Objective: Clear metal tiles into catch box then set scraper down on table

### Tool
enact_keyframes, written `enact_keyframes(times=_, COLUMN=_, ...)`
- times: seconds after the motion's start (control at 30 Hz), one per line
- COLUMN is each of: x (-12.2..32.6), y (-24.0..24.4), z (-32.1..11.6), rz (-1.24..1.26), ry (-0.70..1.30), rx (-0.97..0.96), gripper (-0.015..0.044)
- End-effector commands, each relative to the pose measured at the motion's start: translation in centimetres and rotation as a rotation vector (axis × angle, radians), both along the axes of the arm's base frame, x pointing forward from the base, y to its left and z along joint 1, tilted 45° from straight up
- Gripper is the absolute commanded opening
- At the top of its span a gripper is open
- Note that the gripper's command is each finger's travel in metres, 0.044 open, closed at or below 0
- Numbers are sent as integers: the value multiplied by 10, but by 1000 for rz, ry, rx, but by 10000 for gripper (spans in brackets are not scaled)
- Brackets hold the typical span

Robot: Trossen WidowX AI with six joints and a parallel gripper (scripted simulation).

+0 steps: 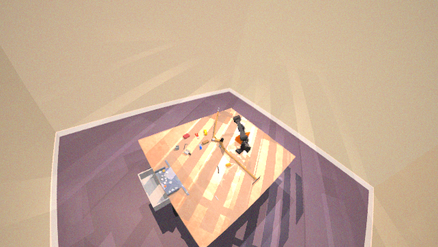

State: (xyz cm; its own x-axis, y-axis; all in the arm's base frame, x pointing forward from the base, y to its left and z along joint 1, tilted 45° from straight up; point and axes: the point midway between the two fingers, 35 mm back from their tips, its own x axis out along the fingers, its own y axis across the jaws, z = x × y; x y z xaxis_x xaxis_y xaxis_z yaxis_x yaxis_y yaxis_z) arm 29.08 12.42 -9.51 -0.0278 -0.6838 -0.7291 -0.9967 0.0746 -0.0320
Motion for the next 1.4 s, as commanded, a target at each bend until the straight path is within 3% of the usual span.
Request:
enact_keyframes(times=0.0, x=-1, y=-10, z=-9, rz=-4, ry=1, rx=-6, gripper=0)
enact_keyframes(times=1.0, x=-12, y=-68, z=-61, rz=-36, ry=-27, rx=-16, gripper=0)
enact_keyframes(times=1.37, x=-4, y=-69, z=-62, rz=-36, ry=-28, rx=-16, gripper=0)
